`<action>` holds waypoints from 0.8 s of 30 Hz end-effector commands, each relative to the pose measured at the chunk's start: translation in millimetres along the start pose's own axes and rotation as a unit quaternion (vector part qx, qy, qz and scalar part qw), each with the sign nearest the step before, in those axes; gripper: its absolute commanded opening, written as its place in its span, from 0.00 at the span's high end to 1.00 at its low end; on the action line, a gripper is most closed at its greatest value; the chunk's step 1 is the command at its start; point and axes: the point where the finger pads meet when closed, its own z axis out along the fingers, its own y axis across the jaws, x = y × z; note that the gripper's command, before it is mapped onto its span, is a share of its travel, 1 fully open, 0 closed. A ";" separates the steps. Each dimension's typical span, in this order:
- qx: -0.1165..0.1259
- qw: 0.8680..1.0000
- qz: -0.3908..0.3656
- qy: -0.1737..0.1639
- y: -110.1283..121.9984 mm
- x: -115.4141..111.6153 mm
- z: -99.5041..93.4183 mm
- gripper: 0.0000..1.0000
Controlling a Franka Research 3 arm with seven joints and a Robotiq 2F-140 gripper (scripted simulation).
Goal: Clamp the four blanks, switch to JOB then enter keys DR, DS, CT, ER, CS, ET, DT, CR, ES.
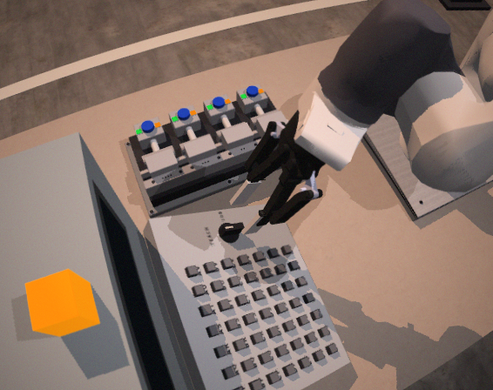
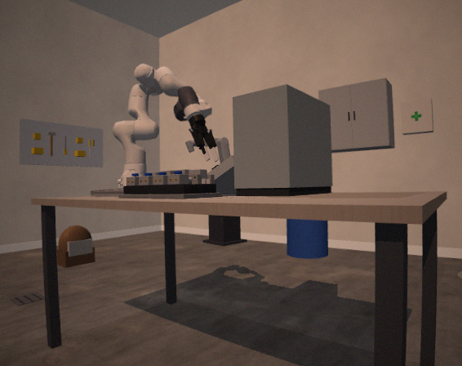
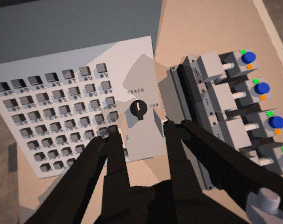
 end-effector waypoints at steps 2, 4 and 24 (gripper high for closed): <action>0.000 1.000 -0.003 0.000 0.1 -0.3 1.6 0.67; 0.000 1.000 -0.003 0.000 0.1 -0.3 2.8 0.67; 0.000 1.000 -0.003 0.000 0.2 -0.4 21.1 0.67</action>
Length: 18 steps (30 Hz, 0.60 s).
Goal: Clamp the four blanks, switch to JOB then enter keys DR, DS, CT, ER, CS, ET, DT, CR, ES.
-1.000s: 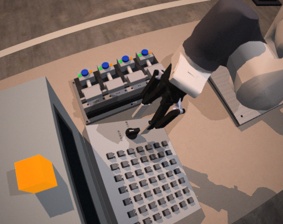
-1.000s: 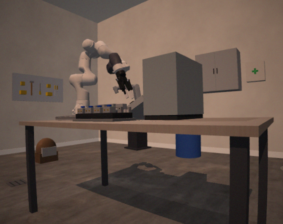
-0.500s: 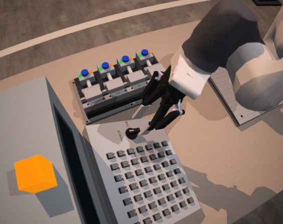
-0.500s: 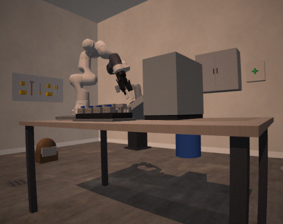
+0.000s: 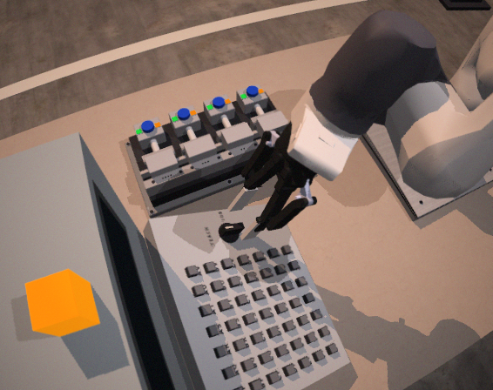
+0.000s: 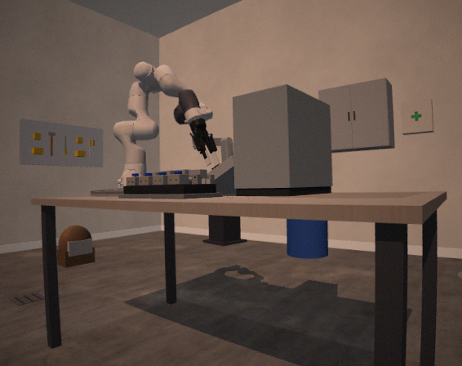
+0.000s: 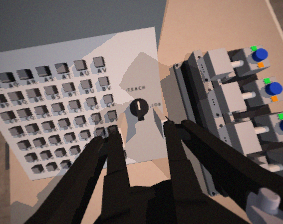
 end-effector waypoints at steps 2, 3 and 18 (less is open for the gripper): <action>-0.004 1.000 0.007 0.006 1.2 5.7 2.7 0.67; -0.004 1.000 0.007 0.006 1.2 5.7 3.6 0.67; -0.004 1.000 0.007 0.006 1.2 5.8 8.6 0.67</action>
